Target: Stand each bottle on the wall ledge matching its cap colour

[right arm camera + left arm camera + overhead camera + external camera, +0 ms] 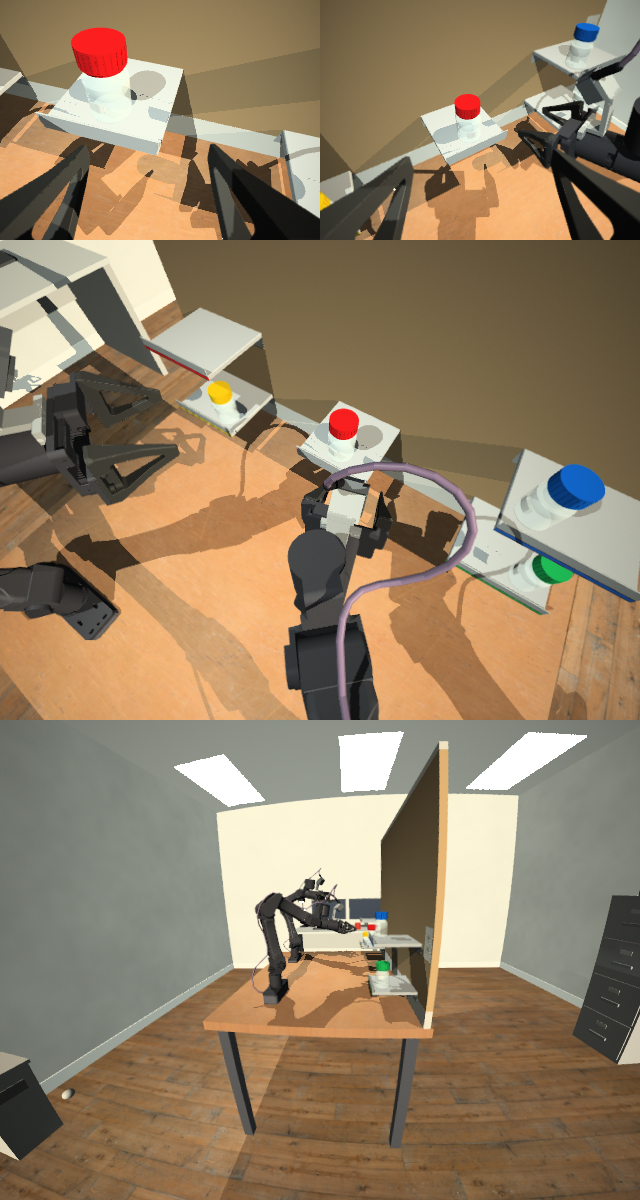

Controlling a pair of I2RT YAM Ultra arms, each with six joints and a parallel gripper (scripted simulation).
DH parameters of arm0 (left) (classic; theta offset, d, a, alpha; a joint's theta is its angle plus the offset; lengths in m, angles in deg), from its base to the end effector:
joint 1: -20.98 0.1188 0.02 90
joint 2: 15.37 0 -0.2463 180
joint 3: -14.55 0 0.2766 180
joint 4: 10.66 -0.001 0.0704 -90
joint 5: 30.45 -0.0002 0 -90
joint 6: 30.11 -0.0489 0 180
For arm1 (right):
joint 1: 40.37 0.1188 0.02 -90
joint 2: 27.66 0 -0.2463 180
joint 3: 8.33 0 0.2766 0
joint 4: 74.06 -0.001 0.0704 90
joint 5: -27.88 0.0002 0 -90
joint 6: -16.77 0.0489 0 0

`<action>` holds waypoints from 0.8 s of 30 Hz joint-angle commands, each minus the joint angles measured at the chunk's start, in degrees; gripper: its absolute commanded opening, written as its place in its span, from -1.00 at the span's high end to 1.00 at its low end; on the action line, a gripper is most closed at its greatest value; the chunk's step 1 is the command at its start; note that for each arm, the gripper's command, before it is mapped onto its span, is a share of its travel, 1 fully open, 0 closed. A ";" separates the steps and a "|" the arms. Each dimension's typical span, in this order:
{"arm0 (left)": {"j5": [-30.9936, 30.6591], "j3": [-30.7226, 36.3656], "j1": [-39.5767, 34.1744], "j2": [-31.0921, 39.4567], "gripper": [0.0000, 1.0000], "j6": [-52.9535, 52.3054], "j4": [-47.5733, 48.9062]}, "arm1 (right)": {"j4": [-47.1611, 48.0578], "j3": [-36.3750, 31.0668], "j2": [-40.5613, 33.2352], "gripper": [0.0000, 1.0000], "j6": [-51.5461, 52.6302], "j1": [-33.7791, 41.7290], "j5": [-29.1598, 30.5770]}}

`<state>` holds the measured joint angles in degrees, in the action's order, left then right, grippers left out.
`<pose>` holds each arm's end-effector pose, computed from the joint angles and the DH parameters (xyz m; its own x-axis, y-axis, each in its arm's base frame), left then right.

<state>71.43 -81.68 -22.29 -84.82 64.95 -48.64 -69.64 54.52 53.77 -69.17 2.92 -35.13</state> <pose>0.2234 -0.1951 0.4509 -0.1871 0.0576 -0.9807 0.5092 0.8594 -0.0467 0.2736 0.2286 0.2461 -0.1982 -0.1000 -0.9750 -0.2774 0.9598 -0.0421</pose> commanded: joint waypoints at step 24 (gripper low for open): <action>19.75 10.80 -5.39 -20.29 -1.00 2.26 34.66 | -17.16 10.08 -21.85 -0.74 -4.22 -42.68 -27.27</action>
<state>89.94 -70.29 -27.05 -105.89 67.35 -16.21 -85.44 61.86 32.43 -73.17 -38.52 -59.37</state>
